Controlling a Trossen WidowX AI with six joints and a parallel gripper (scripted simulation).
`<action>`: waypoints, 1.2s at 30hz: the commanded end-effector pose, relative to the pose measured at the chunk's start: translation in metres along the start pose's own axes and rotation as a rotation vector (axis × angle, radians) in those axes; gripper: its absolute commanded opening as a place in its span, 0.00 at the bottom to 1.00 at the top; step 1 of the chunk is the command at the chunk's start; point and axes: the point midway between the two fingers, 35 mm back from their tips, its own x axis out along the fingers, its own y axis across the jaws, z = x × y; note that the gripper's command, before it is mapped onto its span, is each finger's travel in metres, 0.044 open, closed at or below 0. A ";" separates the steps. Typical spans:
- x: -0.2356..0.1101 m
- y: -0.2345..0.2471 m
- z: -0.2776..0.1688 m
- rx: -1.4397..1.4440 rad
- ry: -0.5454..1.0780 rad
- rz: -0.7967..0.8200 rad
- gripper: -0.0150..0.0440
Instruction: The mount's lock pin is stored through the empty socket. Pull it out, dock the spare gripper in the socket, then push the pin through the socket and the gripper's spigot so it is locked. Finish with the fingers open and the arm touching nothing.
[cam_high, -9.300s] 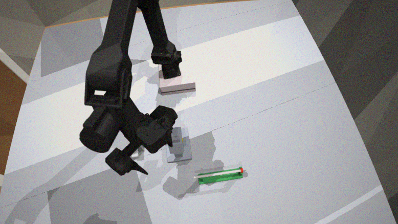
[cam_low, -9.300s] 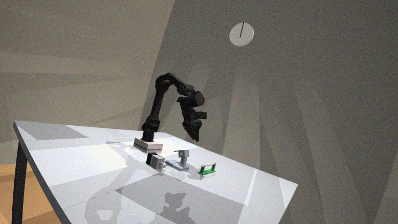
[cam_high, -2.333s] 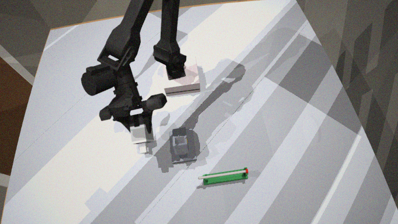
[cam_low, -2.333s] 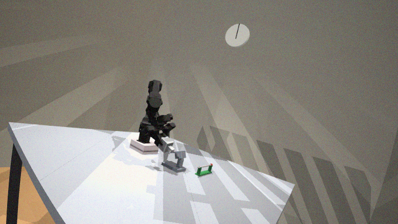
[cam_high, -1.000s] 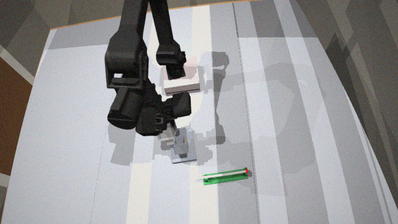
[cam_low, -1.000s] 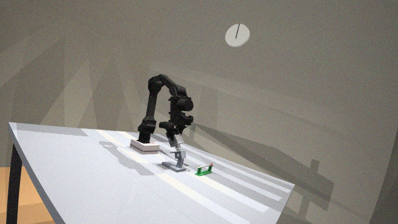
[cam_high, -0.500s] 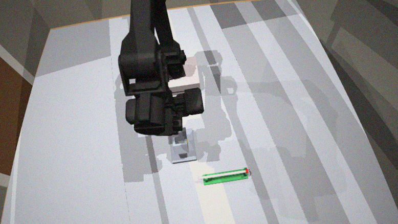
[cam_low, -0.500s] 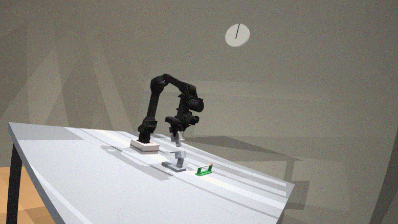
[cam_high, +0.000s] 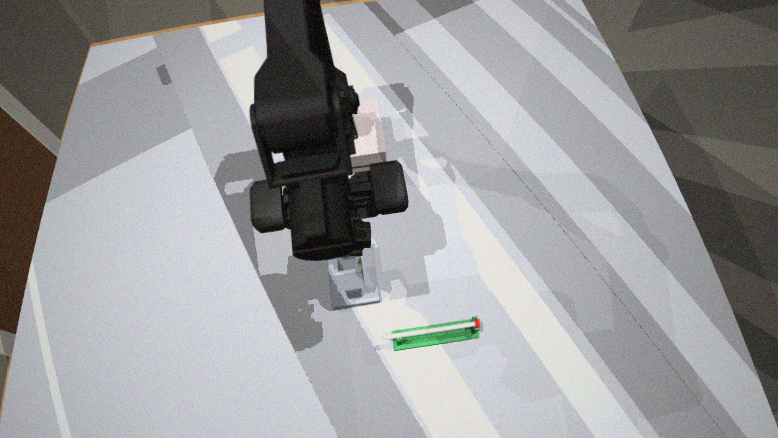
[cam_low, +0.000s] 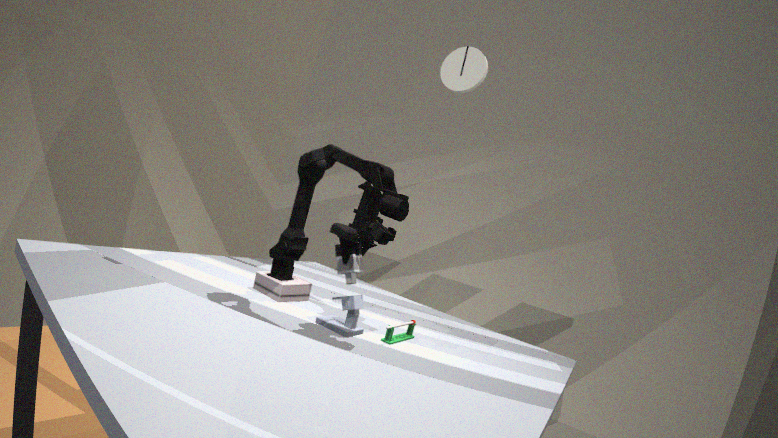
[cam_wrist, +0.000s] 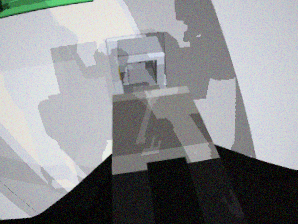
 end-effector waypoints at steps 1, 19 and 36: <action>0.004 0.000 0.003 0.002 -0.003 0.001 0.25; 0.023 0.000 0.011 0.002 -0.004 0.001 0.25; 0.041 0.000 0.021 0.002 -0.005 0.002 0.25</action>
